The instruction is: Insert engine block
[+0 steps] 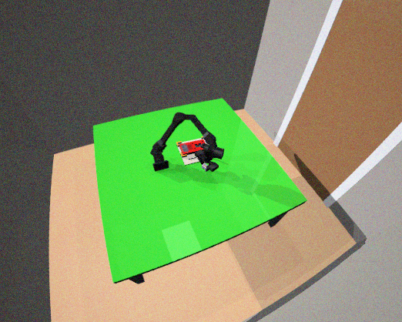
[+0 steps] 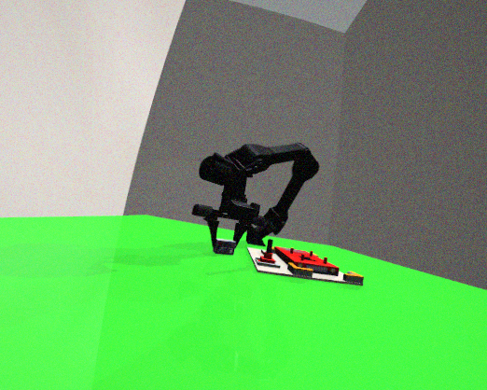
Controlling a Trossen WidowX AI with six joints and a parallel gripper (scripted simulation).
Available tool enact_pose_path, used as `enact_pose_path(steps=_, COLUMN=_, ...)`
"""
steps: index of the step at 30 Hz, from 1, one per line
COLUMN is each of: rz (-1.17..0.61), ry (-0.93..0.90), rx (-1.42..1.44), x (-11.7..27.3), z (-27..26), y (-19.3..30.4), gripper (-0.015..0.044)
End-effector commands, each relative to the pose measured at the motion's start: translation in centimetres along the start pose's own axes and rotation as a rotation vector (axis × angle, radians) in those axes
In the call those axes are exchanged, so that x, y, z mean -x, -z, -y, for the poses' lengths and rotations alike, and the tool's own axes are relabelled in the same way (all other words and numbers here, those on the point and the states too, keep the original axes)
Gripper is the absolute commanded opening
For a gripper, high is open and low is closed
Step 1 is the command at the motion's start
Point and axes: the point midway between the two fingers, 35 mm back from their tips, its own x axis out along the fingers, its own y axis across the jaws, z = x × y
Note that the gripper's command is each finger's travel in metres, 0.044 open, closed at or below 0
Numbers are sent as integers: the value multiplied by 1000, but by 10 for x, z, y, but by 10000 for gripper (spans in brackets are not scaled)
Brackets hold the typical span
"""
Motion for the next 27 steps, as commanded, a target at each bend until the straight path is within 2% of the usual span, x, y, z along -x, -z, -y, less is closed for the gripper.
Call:
enact_pose_path(steps=1, rz=3, ry=-1, rx=-3, x=-1, z=0, y=0, gripper=170)
enact_pose_path(steps=2, rz=3, ry=-1, rx=-3, x=-1, z=0, y=0, gripper=164)
enact_pose_path(steps=8, rz=2, ry=0, rx=-3, x=10, z=1, y=-1, gripper=6)
enact_pose_path(steps=27, rz=0, ry=5, rx=-5, x=69, z=2, y=-2, gripper=0)
